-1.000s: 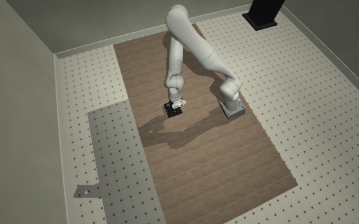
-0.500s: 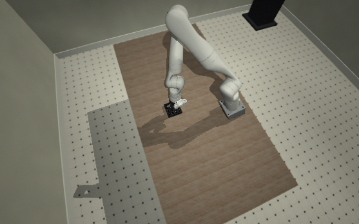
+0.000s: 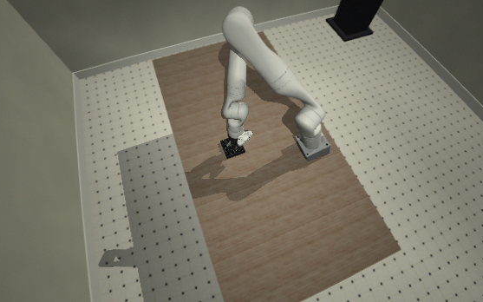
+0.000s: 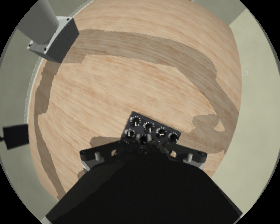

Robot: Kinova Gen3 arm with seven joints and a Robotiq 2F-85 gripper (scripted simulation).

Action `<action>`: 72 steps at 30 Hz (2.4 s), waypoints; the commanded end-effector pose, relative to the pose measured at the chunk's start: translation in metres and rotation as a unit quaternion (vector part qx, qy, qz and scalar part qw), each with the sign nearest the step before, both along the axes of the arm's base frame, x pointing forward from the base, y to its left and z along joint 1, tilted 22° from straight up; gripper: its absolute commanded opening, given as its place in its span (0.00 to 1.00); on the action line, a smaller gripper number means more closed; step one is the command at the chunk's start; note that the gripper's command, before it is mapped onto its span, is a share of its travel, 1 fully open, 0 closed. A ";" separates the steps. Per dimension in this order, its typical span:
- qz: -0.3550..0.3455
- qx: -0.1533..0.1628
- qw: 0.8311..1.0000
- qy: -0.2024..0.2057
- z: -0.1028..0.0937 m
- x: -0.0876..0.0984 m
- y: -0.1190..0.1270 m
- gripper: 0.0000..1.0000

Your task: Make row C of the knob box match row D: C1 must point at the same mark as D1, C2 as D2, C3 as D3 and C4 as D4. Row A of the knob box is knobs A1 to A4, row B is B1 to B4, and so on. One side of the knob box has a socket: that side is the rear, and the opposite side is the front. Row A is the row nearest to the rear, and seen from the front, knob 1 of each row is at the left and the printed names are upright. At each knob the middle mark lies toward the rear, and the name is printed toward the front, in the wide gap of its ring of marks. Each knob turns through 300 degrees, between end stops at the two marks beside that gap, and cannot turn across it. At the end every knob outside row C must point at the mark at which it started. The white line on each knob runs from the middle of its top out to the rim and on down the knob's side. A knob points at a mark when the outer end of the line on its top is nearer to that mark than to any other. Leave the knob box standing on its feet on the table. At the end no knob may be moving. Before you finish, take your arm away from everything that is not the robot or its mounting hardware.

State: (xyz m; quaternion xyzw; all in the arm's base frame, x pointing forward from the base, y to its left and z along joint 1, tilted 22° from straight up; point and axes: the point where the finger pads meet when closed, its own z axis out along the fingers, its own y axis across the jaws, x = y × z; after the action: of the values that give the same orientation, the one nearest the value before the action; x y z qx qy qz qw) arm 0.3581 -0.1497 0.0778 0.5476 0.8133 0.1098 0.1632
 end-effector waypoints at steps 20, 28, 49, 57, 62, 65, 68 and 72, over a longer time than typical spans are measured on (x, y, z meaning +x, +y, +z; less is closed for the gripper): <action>0.210 -0.090 0.974 0.002 0.001 0.002 -0.004 0.08; 0.314 -0.133 0.940 0.002 0.001 0.002 -0.004 0.08; 0.475 -0.199 0.857 0.002 0.001 0.002 -0.004 0.08; 0.512 -0.213 0.832 0.004 0.000 -0.001 -0.003 0.08; 0.524 -0.216 0.824 0.004 -0.001 -0.002 -0.002 0.08; 0.527 -0.217 0.822 0.004 -0.001 -0.002 -0.002 0.08; 0.528 -0.218 0.821 0.004 -0.001 -0.002 -0.002 0.08; 0.530 -0.219 0.819 0.004 -0.001 -0.002 -0.002 0.08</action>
State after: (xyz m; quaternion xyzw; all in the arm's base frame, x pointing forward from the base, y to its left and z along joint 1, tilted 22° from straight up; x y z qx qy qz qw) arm 0.3563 -0.1522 0.0773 -0.0176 0.9812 -0.0061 0.1919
